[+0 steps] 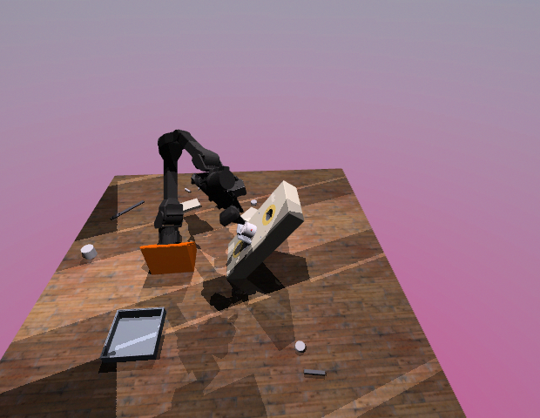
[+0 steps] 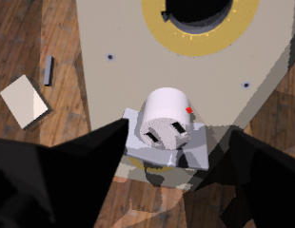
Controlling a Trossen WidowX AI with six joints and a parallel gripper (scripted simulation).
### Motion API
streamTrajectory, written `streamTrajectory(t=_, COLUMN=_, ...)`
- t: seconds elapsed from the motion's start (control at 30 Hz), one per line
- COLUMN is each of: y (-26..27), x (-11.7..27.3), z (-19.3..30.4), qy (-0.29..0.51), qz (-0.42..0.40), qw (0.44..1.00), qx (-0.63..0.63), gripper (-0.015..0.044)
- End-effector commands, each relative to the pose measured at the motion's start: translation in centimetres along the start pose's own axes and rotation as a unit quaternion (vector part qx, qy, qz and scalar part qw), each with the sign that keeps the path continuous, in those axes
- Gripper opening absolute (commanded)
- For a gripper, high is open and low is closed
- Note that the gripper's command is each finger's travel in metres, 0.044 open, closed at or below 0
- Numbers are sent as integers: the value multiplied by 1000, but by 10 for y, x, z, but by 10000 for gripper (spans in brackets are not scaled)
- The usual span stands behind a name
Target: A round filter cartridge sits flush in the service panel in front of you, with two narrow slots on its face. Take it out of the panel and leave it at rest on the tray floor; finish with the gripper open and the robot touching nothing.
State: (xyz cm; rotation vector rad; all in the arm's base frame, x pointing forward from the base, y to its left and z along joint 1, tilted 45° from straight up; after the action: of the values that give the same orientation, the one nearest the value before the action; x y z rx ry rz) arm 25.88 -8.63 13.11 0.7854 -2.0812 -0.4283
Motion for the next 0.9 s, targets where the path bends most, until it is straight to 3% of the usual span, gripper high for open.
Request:
streamTrajectory(t=0.0, y=7, x=-9, z=14, qy=40, qz=-12, qw=998, qx=-56, gripper=305)
streamTrajectory(t=0.87, y=7, x=-47, z=16, qy=39, qz=-11, qw=998, qx=-56, gripper=305)
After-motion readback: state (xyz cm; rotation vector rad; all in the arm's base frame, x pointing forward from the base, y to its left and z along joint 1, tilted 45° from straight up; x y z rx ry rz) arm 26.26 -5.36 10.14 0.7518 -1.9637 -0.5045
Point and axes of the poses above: the point midway between the two fingers, 35 mm back from their tips, its own x axis back along the fingers, its own y axis across the jaws, z = x × y, the point moved 5 cm from there along x, back along the fingers, and after that the axes turned 10 degrees about x, right-handed, at the moved point
